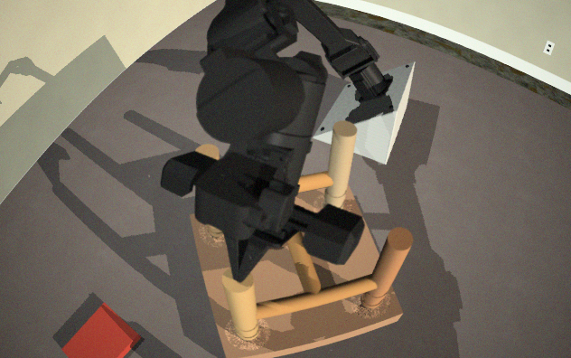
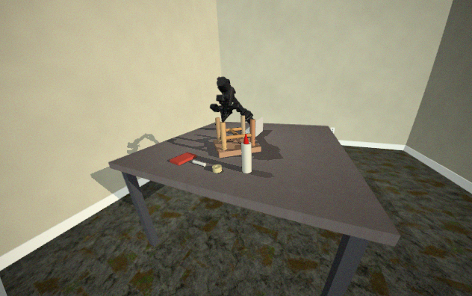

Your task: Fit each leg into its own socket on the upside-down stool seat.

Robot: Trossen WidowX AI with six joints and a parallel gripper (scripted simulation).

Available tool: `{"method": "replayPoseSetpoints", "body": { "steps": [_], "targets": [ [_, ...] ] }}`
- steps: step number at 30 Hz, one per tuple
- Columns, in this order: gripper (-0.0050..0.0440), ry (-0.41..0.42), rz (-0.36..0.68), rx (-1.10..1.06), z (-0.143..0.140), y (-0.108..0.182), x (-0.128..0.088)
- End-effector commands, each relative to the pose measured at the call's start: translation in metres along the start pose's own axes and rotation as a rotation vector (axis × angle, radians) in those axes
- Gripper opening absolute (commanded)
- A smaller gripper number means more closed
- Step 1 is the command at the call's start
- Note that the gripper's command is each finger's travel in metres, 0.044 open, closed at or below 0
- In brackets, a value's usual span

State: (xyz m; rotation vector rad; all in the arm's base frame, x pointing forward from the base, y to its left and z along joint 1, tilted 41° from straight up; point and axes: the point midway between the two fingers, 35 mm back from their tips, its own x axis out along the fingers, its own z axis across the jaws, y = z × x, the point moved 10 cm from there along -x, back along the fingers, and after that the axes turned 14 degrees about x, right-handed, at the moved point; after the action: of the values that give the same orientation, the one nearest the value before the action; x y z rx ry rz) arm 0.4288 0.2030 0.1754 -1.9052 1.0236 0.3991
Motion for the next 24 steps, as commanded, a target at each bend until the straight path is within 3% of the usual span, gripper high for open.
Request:
{"method": "replayPoseSetpoints", "body": {
  "steps": [1,24],
  "targets": [
    [0.0000,0.011,0.046,-0.009,-0.0058,0.0078,0.0182],
    [0.0000,0.011,0.046,-0.009,-0.0062,0.0092,0.0206]
  ]
}}
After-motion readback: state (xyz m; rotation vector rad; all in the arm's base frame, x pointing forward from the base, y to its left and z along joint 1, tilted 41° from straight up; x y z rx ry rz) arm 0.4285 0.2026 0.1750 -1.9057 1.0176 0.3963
